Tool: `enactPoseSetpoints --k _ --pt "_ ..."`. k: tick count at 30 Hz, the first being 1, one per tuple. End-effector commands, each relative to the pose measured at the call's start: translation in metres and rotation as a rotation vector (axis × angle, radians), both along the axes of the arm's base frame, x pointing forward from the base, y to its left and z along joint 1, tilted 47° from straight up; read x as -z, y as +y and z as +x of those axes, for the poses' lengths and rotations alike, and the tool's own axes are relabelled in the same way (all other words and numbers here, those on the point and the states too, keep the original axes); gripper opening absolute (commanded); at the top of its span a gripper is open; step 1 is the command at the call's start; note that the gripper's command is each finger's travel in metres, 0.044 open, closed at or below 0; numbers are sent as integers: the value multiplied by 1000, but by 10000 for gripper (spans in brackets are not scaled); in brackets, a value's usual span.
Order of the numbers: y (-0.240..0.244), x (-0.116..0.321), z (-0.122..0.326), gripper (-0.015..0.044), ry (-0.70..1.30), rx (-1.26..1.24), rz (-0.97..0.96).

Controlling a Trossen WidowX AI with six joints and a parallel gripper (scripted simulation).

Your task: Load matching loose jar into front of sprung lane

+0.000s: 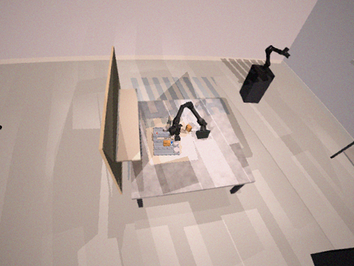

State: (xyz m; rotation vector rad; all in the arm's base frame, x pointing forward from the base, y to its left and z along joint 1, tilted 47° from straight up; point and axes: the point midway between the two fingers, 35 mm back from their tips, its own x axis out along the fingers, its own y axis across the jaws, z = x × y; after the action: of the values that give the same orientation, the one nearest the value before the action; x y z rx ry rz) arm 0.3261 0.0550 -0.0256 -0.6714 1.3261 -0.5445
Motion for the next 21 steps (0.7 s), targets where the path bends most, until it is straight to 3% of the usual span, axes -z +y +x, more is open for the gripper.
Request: enactPoseSetpoints --k 1,9,19,21 --pt "0 0 -1 0 -5 3 -1" --pt "0 0 -1 0 -5 3 -1" --pt "0 0 0 262 -5 3 -1" --pt "0 0 0 282 -5 3 -1"
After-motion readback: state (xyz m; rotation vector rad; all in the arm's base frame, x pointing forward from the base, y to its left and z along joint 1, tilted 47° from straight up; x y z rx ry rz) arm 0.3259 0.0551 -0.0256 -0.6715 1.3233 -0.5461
